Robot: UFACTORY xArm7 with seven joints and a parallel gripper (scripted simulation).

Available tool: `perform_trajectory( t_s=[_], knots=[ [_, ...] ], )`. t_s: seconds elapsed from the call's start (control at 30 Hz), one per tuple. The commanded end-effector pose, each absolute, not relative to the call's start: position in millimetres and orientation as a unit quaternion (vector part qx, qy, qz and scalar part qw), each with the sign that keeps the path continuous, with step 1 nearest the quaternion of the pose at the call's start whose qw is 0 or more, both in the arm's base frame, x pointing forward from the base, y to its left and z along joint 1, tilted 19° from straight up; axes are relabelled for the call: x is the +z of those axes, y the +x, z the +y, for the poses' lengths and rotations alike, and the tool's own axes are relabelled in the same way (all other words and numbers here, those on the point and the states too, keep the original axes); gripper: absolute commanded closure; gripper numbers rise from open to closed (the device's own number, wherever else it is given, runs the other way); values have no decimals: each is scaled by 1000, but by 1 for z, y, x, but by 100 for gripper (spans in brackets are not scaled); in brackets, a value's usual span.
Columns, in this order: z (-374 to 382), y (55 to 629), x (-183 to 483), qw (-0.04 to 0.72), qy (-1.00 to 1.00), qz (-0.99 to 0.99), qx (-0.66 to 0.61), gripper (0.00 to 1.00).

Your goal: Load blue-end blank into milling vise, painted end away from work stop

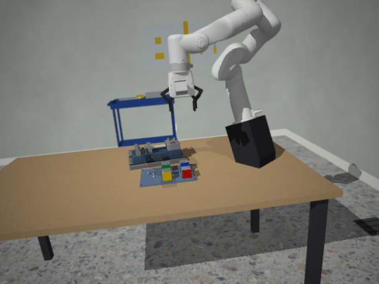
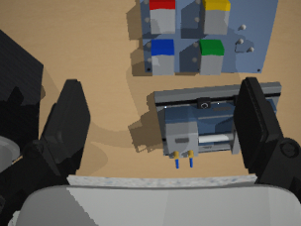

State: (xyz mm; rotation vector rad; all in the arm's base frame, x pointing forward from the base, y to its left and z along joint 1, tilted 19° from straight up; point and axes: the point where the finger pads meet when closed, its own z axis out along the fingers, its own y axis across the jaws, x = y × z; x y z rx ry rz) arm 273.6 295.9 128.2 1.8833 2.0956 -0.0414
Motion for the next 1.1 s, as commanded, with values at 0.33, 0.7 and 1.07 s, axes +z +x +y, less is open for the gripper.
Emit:
perform_trajectory(
  t_s=[0.33,0.7,1.07],
  knots=[
    [266,290,137,161,658,736,-12,0],
    [248,299,141,161,658,736,-12,0],
    [201,323,152,162,658,736,-12,0]
  ],
)
